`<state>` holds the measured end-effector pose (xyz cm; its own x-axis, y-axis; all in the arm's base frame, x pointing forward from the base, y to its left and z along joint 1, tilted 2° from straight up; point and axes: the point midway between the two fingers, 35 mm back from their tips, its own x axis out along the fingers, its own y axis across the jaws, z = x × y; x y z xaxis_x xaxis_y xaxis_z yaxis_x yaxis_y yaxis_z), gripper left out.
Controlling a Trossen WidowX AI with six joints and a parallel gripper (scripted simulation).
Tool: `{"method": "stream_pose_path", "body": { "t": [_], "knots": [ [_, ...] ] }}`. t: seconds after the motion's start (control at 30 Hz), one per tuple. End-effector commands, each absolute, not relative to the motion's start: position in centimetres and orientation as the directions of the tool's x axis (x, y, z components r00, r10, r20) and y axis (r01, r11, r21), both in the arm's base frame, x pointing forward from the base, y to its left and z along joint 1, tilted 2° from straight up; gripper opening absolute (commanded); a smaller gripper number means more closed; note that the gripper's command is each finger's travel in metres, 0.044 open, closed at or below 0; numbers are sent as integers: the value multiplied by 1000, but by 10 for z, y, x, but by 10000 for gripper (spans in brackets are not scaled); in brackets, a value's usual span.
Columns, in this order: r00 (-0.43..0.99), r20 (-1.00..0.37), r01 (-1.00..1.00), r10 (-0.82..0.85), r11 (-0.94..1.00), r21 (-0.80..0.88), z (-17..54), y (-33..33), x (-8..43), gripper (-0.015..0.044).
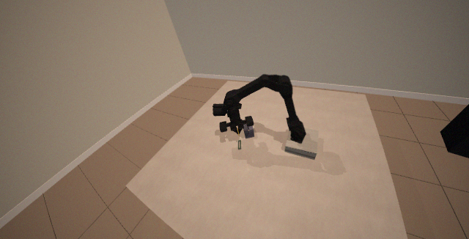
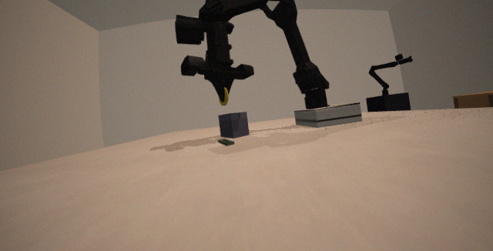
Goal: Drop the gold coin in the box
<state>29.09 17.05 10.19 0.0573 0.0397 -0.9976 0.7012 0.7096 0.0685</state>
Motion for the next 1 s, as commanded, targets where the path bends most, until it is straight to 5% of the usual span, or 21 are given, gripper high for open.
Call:
{"method": "stream_pose_path", "body": {
  "t": [0.0,0.97],
  "knots": [
    [59,-997,698,39,713,69,102,162,293,0],
    [60,-998,698,33,713,65,99,87,301,0]
  ]
}}
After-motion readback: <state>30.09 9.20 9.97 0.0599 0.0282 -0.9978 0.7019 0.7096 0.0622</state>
